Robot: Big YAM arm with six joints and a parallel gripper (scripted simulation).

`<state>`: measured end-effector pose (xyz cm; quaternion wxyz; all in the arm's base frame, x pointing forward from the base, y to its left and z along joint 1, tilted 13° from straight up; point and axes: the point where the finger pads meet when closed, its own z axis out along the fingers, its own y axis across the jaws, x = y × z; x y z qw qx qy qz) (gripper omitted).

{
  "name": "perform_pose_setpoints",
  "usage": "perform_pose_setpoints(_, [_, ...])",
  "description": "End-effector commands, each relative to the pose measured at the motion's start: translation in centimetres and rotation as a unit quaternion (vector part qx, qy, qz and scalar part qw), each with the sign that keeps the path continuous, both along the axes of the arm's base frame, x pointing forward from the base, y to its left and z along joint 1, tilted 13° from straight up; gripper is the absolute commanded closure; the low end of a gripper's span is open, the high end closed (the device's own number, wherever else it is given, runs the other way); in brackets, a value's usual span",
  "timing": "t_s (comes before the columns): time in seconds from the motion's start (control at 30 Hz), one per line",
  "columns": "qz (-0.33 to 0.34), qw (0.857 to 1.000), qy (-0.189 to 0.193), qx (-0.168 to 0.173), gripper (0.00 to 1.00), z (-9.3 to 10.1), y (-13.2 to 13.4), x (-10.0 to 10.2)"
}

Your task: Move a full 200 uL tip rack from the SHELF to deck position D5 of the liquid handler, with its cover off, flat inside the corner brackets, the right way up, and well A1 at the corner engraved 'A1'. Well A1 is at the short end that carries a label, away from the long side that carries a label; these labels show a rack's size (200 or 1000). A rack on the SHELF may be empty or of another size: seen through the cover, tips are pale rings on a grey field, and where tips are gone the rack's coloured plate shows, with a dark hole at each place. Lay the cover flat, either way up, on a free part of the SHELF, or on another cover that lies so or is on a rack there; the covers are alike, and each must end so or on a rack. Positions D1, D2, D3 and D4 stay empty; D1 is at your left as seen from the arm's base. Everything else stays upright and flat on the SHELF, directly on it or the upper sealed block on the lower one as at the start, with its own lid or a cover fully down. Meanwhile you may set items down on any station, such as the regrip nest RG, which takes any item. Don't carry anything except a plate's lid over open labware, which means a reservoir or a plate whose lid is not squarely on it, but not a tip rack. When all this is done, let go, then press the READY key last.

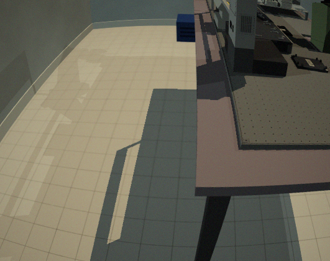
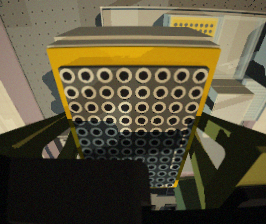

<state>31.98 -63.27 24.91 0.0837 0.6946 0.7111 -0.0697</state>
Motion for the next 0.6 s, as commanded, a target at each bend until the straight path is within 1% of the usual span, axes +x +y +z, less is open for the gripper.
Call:
perform_pose_setpoints(0.0, [0.001, 0.999, -0.024, -0.047, 1.0, 6.2, 0.5, 0.6])
perform_pose_setpoints(0.03, [0.001, 0.999, -0.024, -0.047, 1.0, 6.2, 0.5, 0.6])
perform_pose_setpoints(0.07, [0.001, 0.999, -0.017, -0.034, 1.0, 4.0, 1.2, 0.8])
perform_pose_setpoints(0.37, [0.001, 0.999, -0.017, -0.032, 1.0, 2.6, 5.5, 0.5])
perform_pose_setpoints(0.43, [0.001, 0.999, -0.017, -0.032, 1.0, 2.6, 5.5, 0.5])
perform_pose_setpoints(0.57, [0.001, 0.999, -0.017, -0.032, 1.0, 2.0, 7.4, 0.4])
